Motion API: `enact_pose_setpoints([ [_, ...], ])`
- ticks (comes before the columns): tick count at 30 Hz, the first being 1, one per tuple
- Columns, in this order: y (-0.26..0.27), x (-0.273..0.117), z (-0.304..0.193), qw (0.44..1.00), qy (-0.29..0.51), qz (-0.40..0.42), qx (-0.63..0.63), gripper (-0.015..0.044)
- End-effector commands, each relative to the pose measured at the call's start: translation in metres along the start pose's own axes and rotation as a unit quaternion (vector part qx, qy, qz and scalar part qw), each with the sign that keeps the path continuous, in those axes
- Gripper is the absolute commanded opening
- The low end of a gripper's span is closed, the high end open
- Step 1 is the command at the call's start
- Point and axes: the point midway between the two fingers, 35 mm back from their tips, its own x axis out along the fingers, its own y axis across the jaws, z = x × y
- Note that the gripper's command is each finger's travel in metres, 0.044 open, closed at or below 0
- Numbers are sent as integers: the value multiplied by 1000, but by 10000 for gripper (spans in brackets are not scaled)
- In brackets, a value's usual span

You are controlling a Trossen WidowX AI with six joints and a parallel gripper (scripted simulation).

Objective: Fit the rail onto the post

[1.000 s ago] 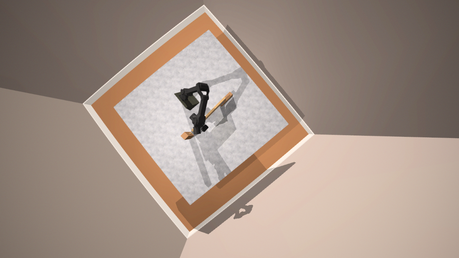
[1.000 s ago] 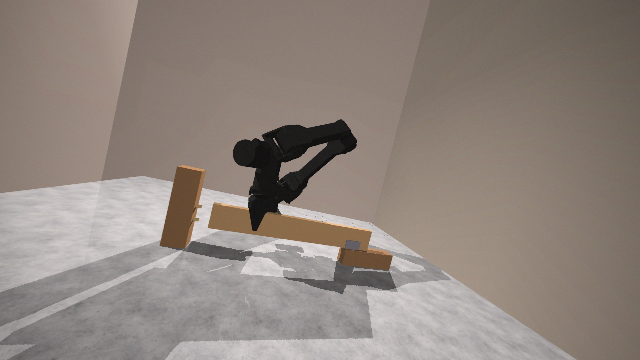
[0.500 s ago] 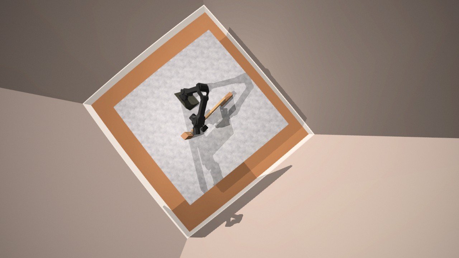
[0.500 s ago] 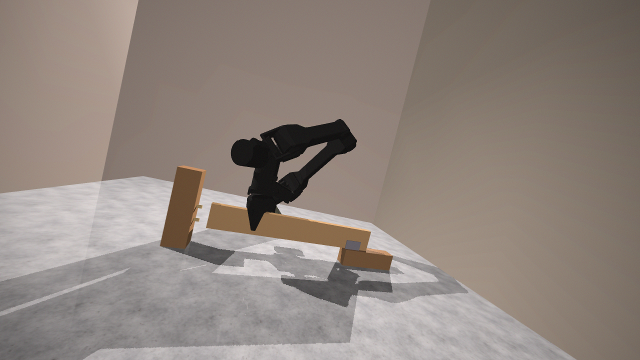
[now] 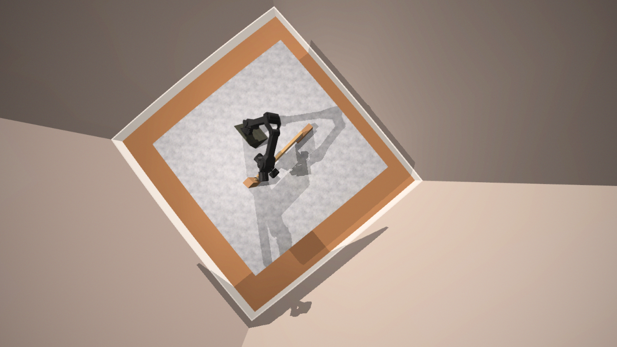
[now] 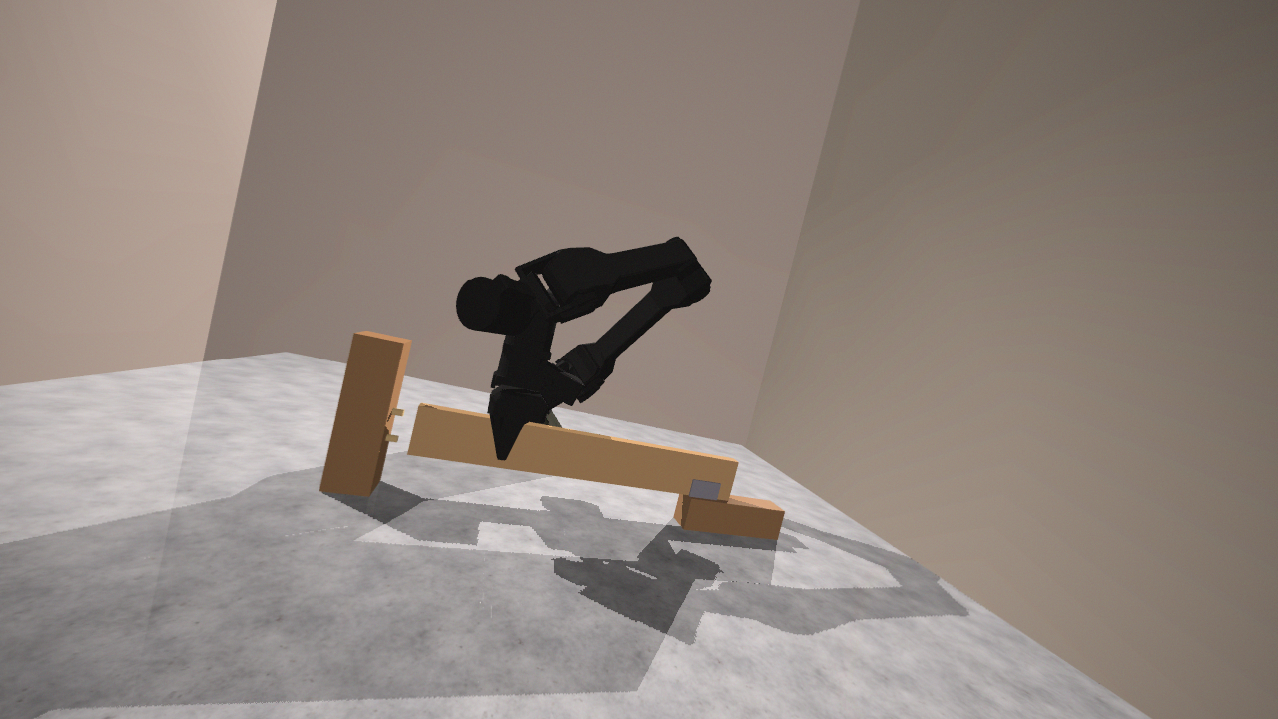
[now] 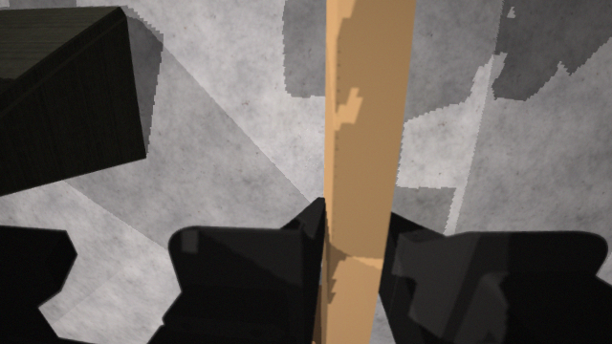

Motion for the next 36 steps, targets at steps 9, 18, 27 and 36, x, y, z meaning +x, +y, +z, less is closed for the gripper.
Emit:
enact_pose_setpoints([
  [9, -1, -2, -5, 1000, 2, -4, 0, 0],
  [18, -1, -3, -8, 1000, 2, -4, 0, 0],
  [27, -1, -3, -10, 1000, 2, -4, 0, 0],
  [36, -1, -3, -13, 1000, 2, -4, 0, 0],
])
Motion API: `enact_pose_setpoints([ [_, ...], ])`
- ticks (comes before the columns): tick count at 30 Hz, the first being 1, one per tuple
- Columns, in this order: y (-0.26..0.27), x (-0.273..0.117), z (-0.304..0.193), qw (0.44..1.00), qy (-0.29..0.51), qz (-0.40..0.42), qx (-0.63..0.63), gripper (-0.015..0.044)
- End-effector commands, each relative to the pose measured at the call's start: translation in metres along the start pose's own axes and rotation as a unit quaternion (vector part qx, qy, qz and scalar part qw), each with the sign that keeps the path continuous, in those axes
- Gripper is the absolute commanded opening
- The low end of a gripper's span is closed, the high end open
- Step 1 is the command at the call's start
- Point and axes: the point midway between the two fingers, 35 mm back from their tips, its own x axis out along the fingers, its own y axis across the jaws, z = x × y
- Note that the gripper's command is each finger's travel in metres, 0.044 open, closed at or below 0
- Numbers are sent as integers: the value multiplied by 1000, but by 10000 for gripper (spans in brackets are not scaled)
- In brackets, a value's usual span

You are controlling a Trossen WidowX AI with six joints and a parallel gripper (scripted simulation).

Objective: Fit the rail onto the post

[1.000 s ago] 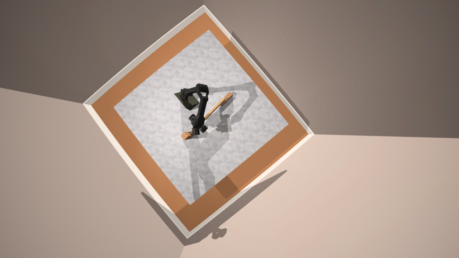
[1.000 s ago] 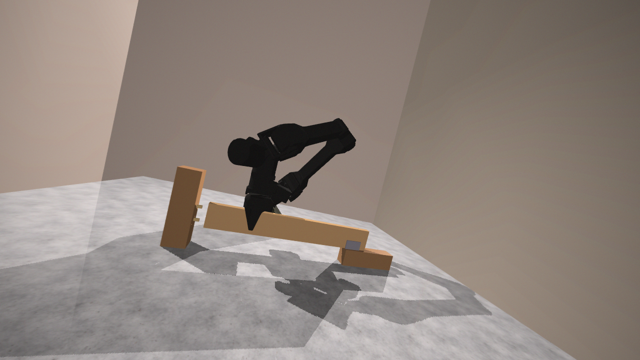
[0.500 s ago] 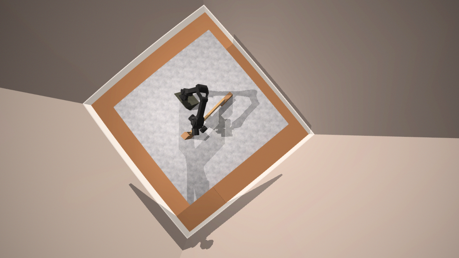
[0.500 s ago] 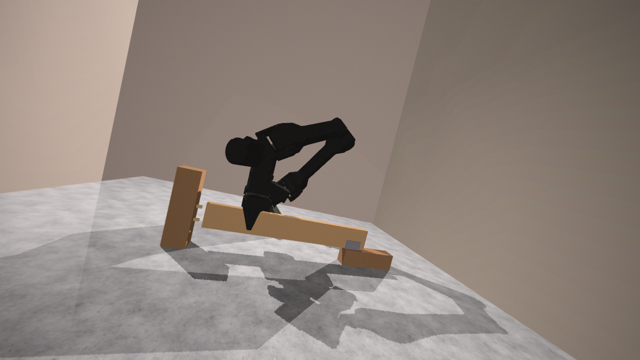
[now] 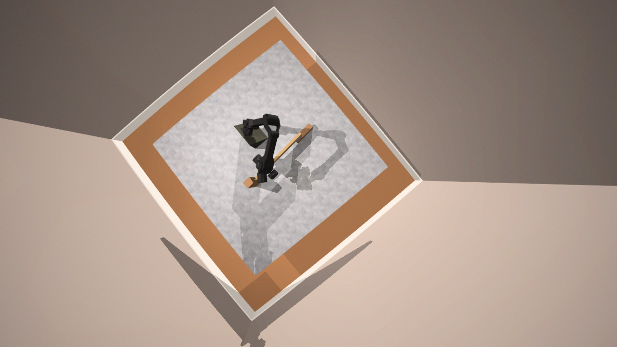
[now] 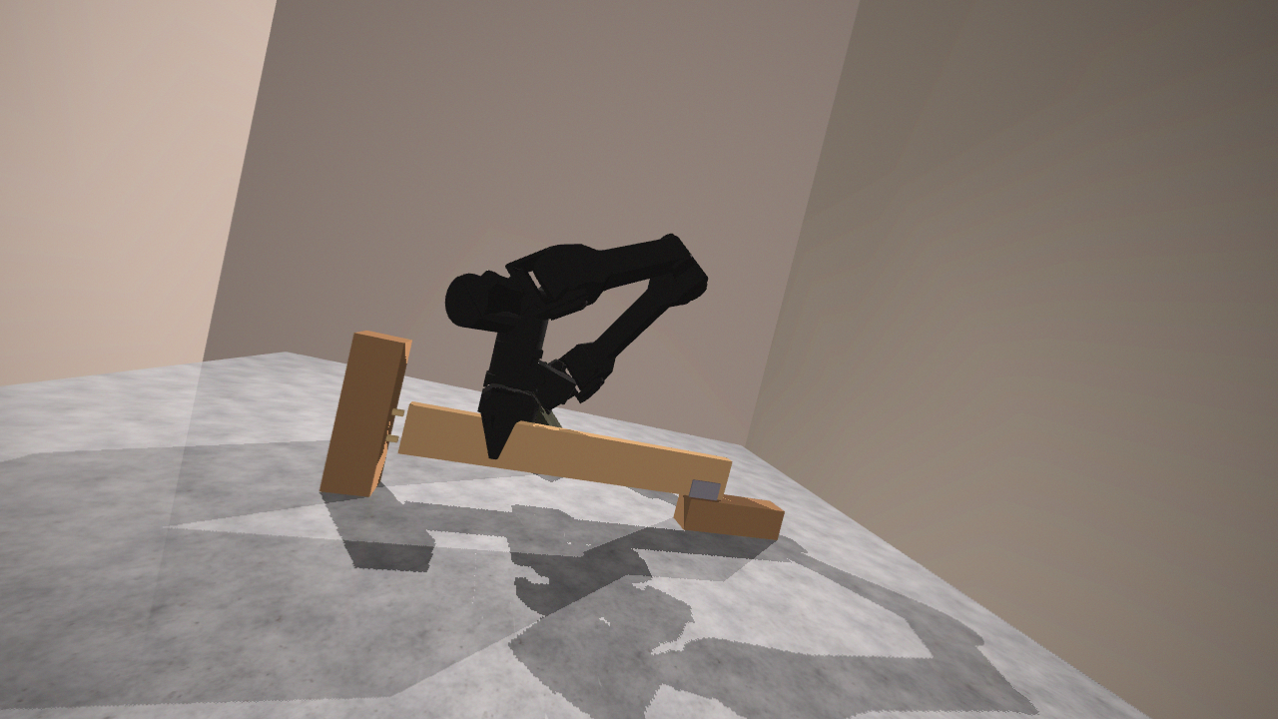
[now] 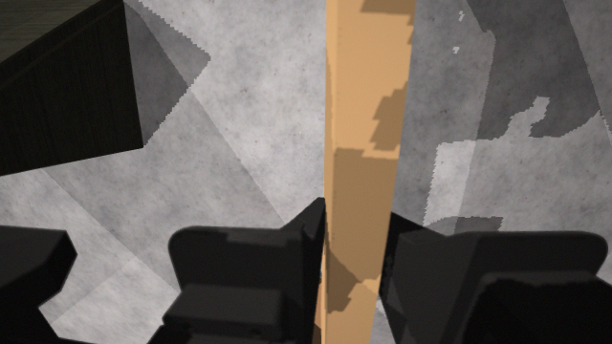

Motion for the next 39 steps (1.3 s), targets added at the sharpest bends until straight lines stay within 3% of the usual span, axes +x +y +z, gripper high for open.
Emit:
enact_pose_setpoints([
  [1, -1, -2, -3, 1000, 1, -4, 0, 0],
  [39, -1, -3, -14, 1000, 2, -4, 0, 0],
])
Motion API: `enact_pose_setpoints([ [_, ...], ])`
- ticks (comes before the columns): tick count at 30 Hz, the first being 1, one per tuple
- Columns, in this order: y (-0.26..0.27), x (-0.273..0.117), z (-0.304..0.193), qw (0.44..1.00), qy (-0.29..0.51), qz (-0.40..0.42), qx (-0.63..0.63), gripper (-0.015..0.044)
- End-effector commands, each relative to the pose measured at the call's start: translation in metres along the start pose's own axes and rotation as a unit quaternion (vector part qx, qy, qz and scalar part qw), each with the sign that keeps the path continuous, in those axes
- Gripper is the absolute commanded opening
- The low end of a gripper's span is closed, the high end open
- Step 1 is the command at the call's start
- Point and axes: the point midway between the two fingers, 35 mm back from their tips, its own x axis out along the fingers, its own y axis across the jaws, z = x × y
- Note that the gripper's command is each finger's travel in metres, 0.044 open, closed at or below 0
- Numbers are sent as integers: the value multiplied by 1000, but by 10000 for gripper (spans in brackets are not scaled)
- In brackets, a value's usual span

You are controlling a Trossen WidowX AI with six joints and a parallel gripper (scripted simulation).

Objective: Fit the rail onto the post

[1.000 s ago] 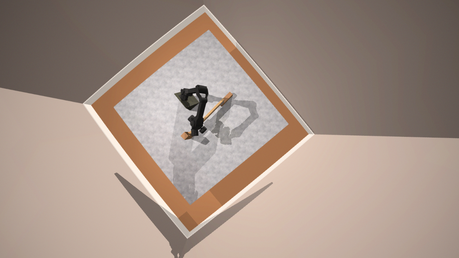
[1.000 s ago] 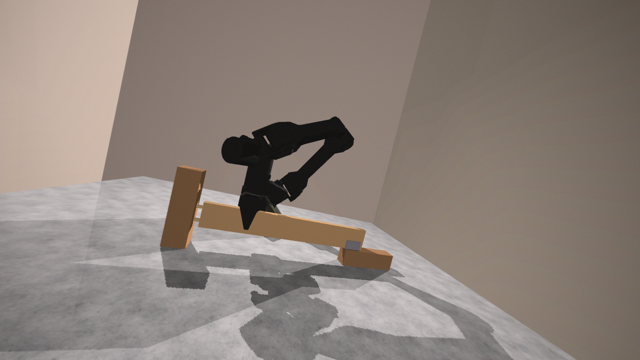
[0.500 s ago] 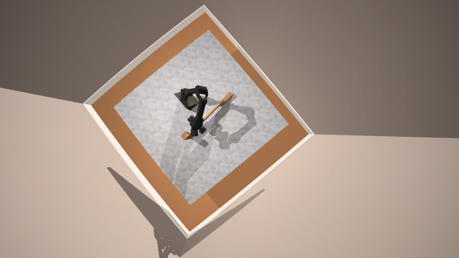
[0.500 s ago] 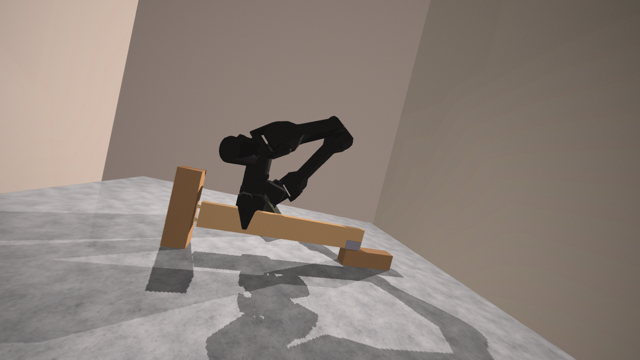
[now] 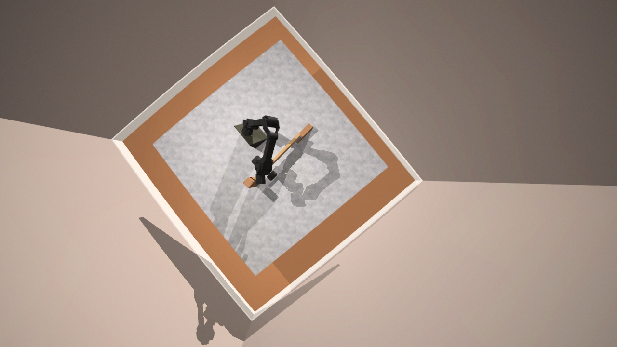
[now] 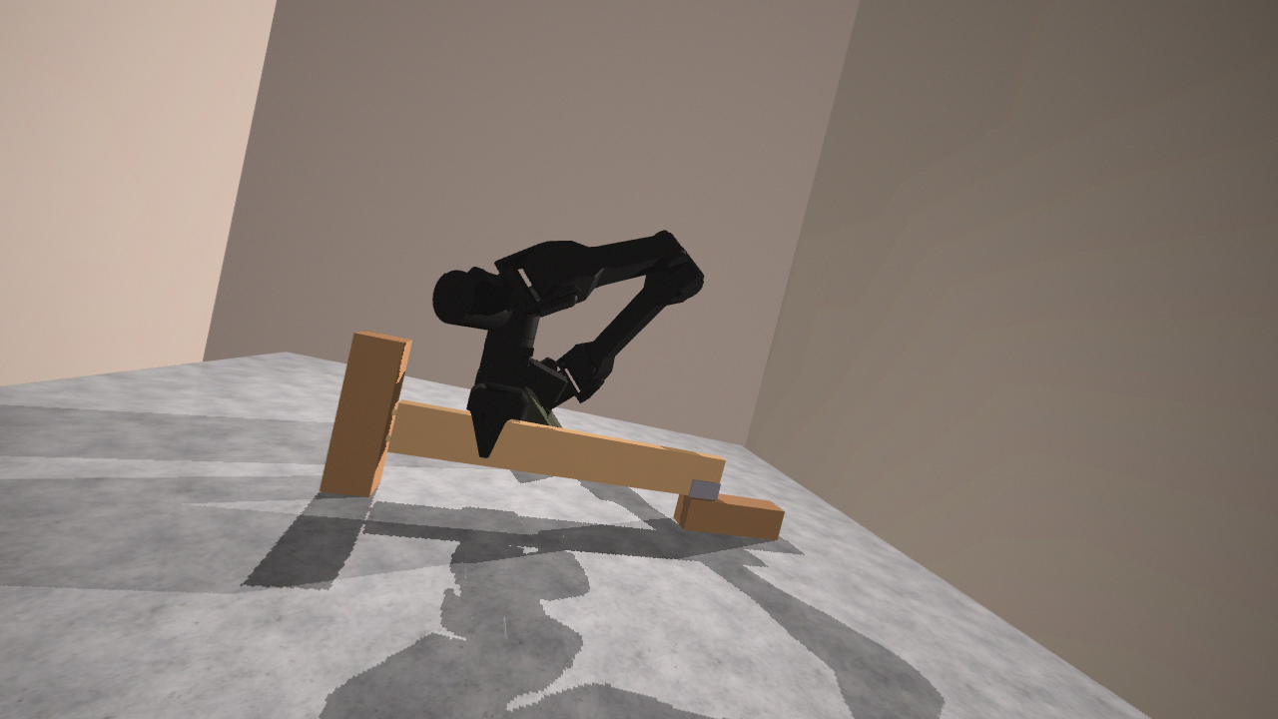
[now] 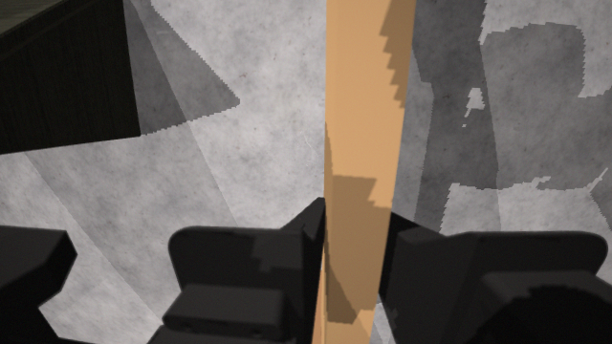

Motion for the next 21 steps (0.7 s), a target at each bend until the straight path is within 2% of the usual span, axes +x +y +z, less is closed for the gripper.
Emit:
enact_pose_setpoints([
  [1, -1, -3, -3, 1000, 1, -4, 0, 0],
  [18, -1, -3, -8, 1000, 2, -4, 0, 0],
  [21, 0, 0, -5, 1000, 0, 0, 0, 79],
])
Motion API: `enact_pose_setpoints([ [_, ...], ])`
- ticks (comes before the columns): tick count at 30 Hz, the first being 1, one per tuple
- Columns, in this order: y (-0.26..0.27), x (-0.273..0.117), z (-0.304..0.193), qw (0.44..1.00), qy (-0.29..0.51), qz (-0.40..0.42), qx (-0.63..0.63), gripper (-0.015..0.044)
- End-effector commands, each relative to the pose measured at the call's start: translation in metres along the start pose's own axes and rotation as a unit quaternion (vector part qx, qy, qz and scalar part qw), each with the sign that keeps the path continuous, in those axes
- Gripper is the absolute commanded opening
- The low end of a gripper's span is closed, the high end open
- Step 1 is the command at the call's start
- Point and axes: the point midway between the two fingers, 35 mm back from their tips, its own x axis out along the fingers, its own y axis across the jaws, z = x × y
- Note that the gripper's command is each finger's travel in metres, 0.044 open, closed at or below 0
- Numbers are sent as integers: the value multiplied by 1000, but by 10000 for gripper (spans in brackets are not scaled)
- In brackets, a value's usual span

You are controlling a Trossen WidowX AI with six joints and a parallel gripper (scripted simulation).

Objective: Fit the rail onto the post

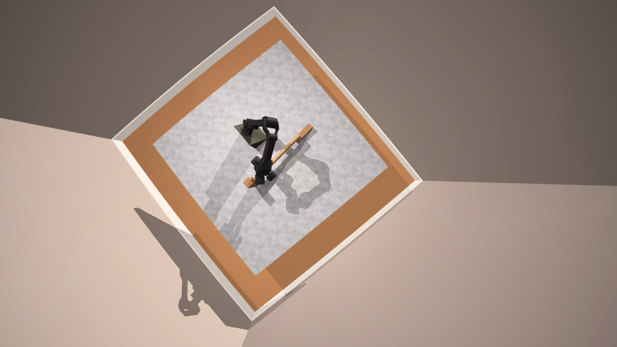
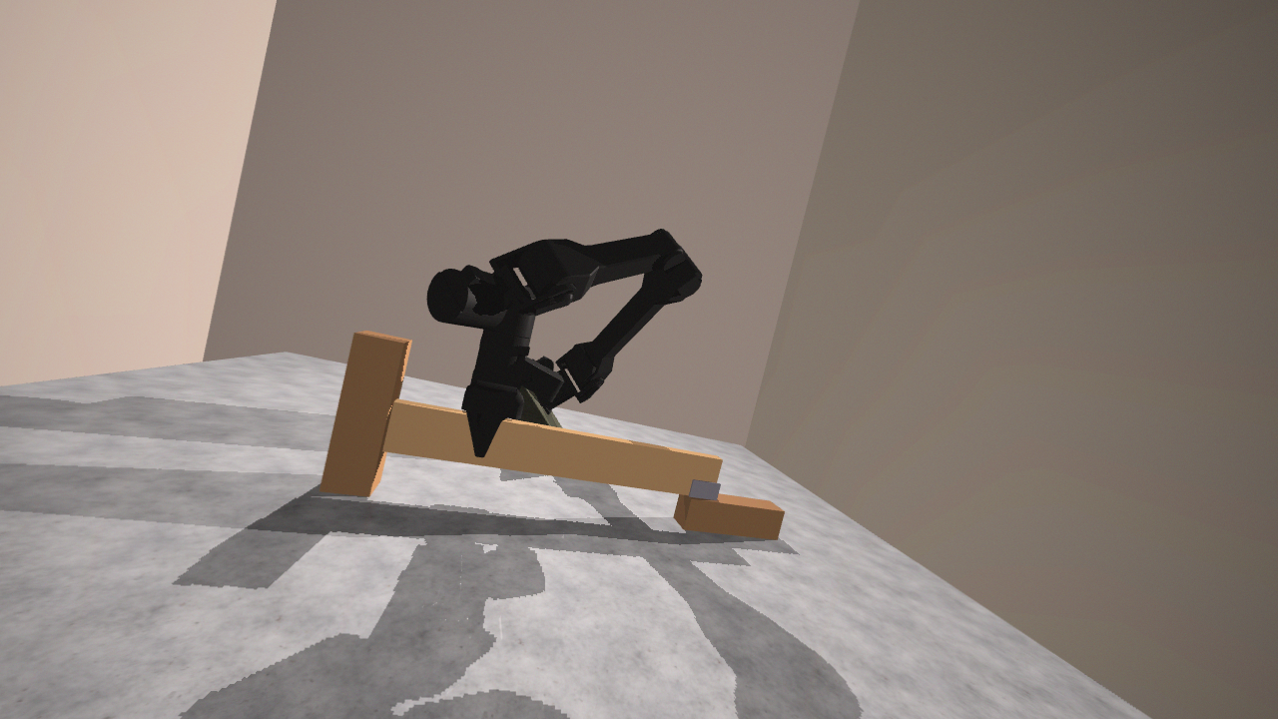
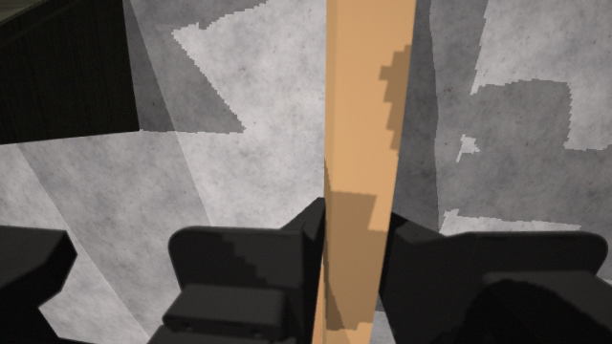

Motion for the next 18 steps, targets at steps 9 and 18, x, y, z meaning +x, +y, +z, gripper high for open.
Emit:
enact_pose_setpoints([
  [9, 0, 0, 0, 1000, 0, 0, 0, 315],
  [18, 0, 0, 0, 1000, 0, 0, 0, 440],
])
